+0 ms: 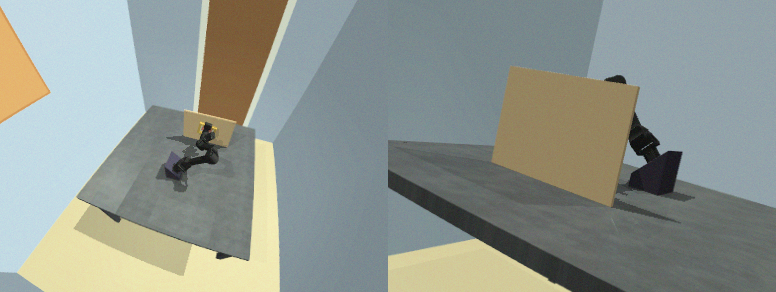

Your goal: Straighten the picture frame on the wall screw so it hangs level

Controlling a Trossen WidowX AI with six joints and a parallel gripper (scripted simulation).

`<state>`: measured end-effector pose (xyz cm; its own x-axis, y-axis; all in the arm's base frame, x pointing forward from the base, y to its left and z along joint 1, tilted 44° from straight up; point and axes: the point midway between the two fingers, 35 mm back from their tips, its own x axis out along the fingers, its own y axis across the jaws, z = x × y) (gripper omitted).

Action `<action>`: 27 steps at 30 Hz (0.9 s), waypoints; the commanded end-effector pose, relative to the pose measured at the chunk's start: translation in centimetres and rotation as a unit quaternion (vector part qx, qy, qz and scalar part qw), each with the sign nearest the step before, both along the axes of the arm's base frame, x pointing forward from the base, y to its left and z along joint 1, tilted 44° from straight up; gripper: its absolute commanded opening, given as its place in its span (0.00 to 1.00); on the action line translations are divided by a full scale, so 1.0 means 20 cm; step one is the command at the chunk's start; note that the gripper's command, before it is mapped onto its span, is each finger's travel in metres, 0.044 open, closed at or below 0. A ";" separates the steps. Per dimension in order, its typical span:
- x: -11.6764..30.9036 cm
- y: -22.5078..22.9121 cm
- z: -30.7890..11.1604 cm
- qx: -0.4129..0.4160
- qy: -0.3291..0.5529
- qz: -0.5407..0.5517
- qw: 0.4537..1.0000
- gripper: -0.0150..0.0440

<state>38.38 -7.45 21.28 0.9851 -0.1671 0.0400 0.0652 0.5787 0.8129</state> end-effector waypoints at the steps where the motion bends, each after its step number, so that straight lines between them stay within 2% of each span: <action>1: 0.00 0.00 0.01 -0.001 0.000 -0.001 1.000 0.25; 27: 0.00 0.02 0.03 -0.001 0.000 -0.001 1.000 0.25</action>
<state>38.45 -7.03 21.68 0.9852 -0.1682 0.0338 0.0706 0.5771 0.8136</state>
